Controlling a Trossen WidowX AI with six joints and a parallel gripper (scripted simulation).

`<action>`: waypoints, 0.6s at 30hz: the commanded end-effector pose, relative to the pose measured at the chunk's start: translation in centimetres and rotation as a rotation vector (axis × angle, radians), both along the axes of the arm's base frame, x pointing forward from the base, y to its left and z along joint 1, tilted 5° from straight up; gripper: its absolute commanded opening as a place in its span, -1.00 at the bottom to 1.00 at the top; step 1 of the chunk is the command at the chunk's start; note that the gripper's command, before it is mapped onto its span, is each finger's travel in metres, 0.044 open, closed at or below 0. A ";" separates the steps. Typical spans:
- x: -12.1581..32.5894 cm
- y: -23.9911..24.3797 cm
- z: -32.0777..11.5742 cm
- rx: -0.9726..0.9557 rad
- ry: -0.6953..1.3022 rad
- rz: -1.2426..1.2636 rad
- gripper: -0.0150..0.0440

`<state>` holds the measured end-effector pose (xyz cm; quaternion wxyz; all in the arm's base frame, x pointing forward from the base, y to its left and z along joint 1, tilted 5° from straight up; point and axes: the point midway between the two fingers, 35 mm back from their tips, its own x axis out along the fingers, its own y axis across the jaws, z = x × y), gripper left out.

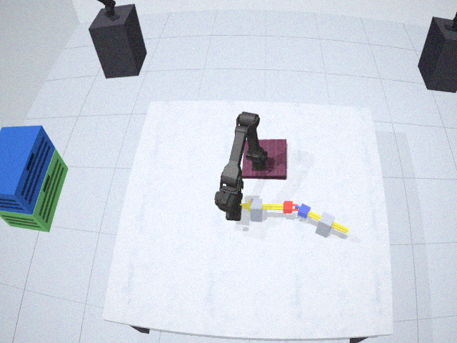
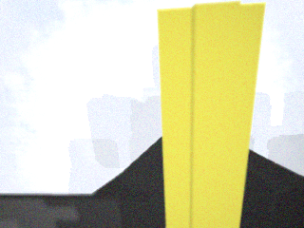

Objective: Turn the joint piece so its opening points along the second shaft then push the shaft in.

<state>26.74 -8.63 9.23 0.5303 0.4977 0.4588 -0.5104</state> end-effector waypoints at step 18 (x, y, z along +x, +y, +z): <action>0.0 0.0 0.0 0.001 0.000 0.001 0.80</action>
